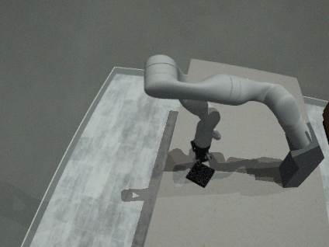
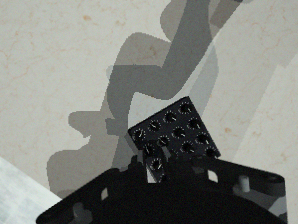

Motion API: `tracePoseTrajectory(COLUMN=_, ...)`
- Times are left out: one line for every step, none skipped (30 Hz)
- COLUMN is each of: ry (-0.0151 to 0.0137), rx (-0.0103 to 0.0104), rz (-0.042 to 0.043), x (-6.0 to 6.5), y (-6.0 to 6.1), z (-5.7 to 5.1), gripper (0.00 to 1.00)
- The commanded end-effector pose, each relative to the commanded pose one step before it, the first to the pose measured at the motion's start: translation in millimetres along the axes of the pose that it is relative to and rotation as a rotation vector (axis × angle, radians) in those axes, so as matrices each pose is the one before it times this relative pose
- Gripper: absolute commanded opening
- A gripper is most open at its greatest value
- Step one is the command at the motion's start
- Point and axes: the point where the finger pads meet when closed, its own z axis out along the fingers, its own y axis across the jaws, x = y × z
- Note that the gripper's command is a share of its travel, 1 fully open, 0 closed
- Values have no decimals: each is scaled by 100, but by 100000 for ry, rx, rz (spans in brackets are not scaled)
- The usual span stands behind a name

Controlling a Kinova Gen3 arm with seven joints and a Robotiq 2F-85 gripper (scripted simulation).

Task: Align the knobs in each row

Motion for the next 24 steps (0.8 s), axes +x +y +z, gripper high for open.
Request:
tracePoseTrajectory(ry=-849, rx=155, rz=-4546, x=-680, y=-74, z=-246, gripper=19)
tracePoseTrajectory(ry=53, rx=63, rz=-1888, x=-44, y=-82, z=-52, gripper=19)
tracePoseTrajectory(ry=47, rx=53, rz=-1584, x=-35, y=-70, z=-44, gripper=19)
tracePoseTrajectory(ry=39, rx=44, rz=-1292, x=-28, y=-58, z=-36, gripper=19)
tracePoseTrajectory(ry=32, rx=35, rz=-1015, x=-21, y=-46, z=-29, gripper=19)
tracePoseTrajectory(ry=24, rx=26, rz=-760, x=-15, y=-35, z=-22, gripper=19)
tracePoseTrajectory(ry=17, rx=19, rz=-532, x=-11, y=-25, z=-15, gripper=19)
tracePoseTrajectory(ry=11, rx=12, rz=-336, x=-7, y=-16, z=-10, gripper=19)
tracePoseTrajectory(ry=6, rx=6, rz=-180, x=-3, y=-8, z=-5, gripper=19)
tracePoseTrajectory(ry=2, rx=2, rz=-69, x=-1, y=-3, z=-2, gripper=19)
tracePoseTrajectory(ry=0, rx=0, rz=-10, x=0, y=0, z=0, gripper=19)
tracePoseTrajectory(ry=0, rx=0, rz=0, x=0, y=0, z=0, gripper=19)
tracePoseTrajectory(ry=0, rx=0, rz=0, x=0, y=0, z=0, gripper=19)
tracePoseTrajectory(ry=0, rx=0, rz=0, x=0, y=0, z=0, gripper=19)
tracePoseTrajectory(ry=0, rx=0, rz=0, x=0, y=0, z=0, gripper=19)
tracePoseTrajectory(ry=0, rx=0, rz=0, x=0, y=0, z=0, gripper=19)
tracePoseTrajectory(ry=0, rx=0, rz=0, x=0, y=0, z=0, gripper=19)
tracePoseTrajectory(ry=0, rx=0, rz=0, x=0, y=0, z=0, gripper=19)
tracePoseTrajectory(ry=0, rx=0, rz=0, x=0, y=0, z=0, gripper=19)
tracePoseTrajectory(ry=0, rx=0, rz=0, x=0, y=0, z=0, gripper=19)
tracePoseTrajectory(ry=0, rx=0, rz=0, x=0, y=0, z=0, gripper=19)
tracePoseTrajectory(ry=0, rx=0, rz=0, x=0, y=0, z=0, gripper=19)
tracePoseTrajectory(ry=0, rx=0, rz=0, x=0, y=0, z=0, gripper=19)
tracePoseTrajectory(ry=0, rx=0, rz=0, x=0, y=0, z=0, gripper=19)
